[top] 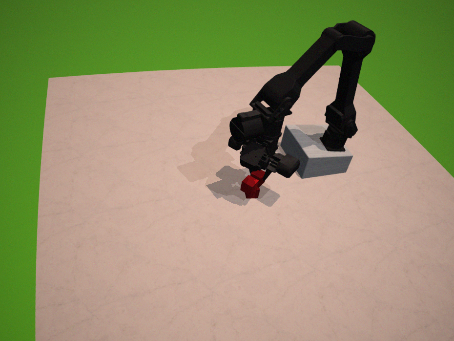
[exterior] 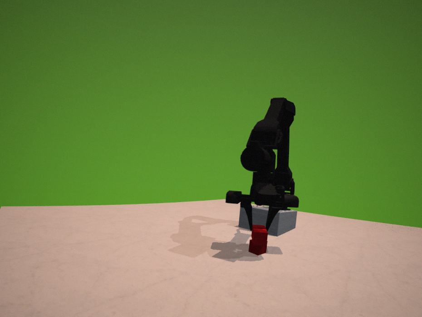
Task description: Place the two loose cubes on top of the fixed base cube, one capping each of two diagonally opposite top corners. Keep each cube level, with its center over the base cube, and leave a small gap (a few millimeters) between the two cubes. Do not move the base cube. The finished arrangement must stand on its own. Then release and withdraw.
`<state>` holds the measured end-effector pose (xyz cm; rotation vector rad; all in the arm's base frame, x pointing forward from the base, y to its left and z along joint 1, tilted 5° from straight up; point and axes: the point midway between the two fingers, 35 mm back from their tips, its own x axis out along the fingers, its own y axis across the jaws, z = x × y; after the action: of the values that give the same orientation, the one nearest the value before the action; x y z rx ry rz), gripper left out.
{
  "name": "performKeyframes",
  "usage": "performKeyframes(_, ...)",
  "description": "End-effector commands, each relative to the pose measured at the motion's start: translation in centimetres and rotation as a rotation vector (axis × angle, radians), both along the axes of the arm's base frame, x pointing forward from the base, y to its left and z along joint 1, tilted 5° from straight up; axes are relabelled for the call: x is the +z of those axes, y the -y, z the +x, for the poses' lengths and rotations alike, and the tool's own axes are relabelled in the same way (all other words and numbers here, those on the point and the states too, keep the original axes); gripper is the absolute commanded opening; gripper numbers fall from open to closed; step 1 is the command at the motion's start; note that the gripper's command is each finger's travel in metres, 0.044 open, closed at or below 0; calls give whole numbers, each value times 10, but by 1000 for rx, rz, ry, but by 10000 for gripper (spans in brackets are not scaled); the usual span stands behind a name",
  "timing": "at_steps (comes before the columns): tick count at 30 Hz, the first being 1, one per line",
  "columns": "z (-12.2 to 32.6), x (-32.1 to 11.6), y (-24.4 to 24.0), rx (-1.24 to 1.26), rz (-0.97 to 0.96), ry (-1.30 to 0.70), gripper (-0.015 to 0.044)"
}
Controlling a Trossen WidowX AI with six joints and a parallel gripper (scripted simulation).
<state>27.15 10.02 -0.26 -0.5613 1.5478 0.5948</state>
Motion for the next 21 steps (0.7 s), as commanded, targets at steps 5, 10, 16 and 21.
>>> performKeyframes(5,0,5,0,-1,0,0,205)
performKeyframes(10,1,11,0,0,0,0,205)
performKeyframes(16,1,16,0,0,0,0,205)
performKeyframes(21,1,21,0,0,0,0,205)
